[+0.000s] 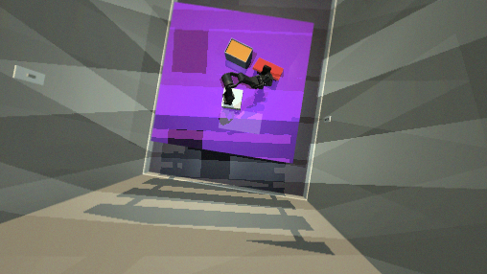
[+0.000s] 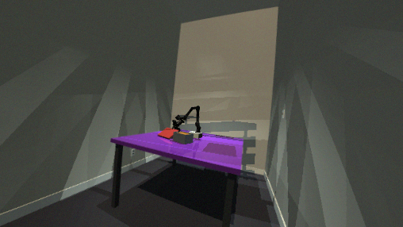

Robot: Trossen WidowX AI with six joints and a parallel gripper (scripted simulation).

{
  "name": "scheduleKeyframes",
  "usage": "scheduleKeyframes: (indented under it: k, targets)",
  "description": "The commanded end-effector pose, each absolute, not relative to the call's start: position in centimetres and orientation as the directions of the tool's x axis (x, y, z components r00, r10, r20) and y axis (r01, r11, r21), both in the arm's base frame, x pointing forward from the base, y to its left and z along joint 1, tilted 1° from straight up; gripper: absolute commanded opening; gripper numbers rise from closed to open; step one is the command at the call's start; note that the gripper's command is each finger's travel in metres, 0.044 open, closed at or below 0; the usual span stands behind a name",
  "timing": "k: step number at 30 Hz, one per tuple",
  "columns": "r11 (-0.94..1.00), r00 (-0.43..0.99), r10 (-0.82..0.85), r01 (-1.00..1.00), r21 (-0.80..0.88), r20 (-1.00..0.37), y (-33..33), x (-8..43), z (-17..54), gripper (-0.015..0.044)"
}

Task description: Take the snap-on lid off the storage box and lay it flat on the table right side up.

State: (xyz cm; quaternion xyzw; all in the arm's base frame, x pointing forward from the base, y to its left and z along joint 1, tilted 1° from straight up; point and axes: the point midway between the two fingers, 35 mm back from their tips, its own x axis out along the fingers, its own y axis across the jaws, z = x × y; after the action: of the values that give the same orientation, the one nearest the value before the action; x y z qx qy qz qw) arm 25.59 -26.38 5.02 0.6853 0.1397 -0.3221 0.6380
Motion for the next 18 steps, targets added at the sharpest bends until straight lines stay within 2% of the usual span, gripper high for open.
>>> scheduleKeyframes:
  k: [1, 18]
  targets:
    - [-0.164, 0.743, -0.208, 0.615, 0.771, -0.637, -26.1, 25.4, 3.9, 0.0]
    - [-0.165, 0.743, -0.207, 0.615, 0.771, -0.637, -26.1, 25.4, 2.5, 0.0]
